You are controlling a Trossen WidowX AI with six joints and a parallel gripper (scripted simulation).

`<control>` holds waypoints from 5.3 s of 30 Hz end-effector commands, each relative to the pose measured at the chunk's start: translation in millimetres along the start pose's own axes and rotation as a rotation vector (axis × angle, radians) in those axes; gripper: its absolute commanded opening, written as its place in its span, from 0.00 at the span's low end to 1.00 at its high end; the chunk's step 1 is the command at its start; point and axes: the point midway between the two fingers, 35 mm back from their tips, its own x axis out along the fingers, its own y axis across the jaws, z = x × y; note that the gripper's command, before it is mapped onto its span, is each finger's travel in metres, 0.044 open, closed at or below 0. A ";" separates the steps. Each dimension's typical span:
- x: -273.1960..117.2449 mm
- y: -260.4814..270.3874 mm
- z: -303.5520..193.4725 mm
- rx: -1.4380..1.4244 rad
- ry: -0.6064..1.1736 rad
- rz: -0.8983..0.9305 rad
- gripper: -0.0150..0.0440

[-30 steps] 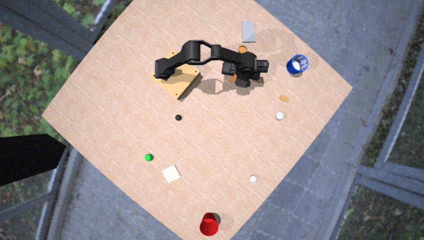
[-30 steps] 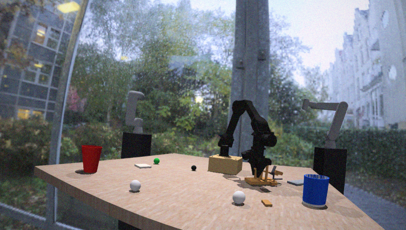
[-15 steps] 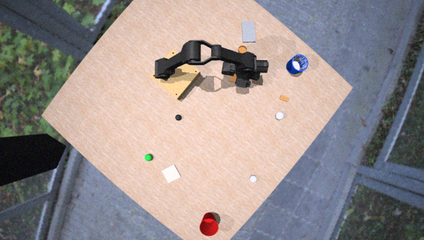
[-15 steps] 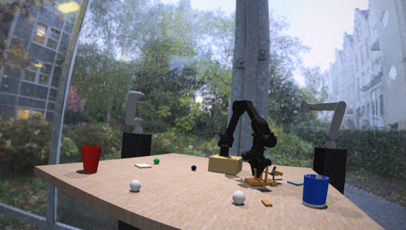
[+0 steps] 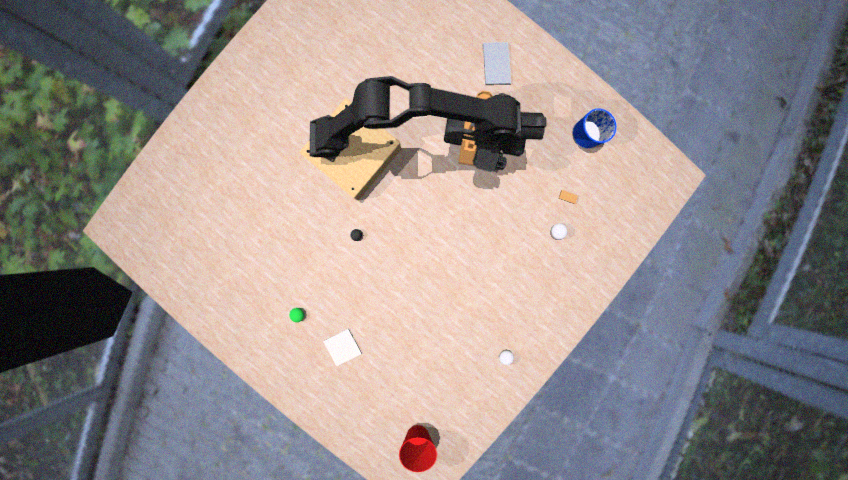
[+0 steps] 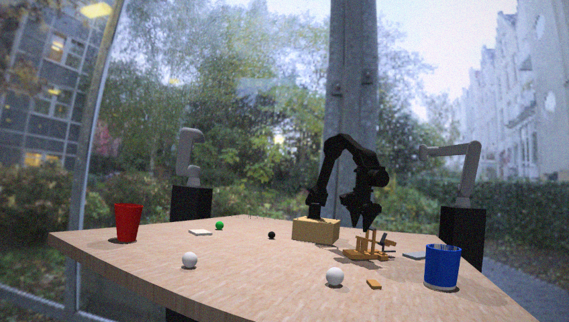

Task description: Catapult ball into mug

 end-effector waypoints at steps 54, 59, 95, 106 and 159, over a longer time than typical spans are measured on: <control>68.5 4.5 -1.7 -0.004 0.007 0.040 1.00; 65.4 6.2 -2.0 -0.004 0.008 0.044 0.91; 16.6 4.9 -1.8 -0.332 0.001 0.041 0.25; 17.1 13.0 -3.9 -0.714 -0.008 0.042 0.25; 60.8 28.7 -12.9 -0.903 -0.009 0.036 0.39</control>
